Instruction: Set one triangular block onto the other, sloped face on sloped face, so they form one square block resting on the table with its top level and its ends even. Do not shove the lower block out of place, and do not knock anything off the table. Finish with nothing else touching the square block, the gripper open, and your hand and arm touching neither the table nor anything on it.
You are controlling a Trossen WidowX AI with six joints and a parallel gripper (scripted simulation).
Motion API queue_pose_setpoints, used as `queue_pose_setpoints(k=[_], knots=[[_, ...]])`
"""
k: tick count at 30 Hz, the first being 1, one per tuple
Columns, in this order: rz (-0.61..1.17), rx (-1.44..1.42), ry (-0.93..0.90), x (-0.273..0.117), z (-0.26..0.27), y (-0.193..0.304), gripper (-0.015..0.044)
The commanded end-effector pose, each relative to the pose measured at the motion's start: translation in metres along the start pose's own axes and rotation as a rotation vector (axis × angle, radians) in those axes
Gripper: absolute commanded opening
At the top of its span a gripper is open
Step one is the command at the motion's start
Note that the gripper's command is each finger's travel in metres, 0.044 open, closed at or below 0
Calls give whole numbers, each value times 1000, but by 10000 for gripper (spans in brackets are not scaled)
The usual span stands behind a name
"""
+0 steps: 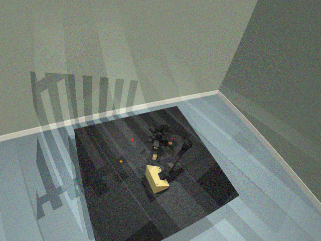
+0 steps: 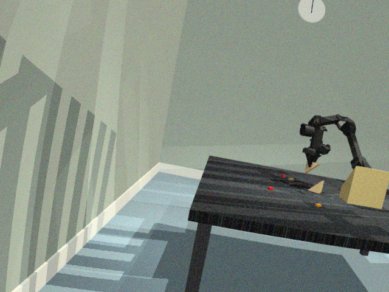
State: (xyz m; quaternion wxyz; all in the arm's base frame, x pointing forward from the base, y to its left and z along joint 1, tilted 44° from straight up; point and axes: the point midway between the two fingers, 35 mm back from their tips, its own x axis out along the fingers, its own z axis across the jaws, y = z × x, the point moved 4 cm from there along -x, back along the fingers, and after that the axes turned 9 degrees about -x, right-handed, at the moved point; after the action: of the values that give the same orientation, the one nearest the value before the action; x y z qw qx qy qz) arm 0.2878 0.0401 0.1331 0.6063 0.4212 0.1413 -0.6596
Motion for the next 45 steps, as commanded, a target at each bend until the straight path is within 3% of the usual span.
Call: queue_pose_setpoints(k=[1,18,45], knots=[[3,-5,-5,14,1,-7,0],[4,-6,-7,60,3,-28,0],[11,-11,-16,61,3,-28,0]])
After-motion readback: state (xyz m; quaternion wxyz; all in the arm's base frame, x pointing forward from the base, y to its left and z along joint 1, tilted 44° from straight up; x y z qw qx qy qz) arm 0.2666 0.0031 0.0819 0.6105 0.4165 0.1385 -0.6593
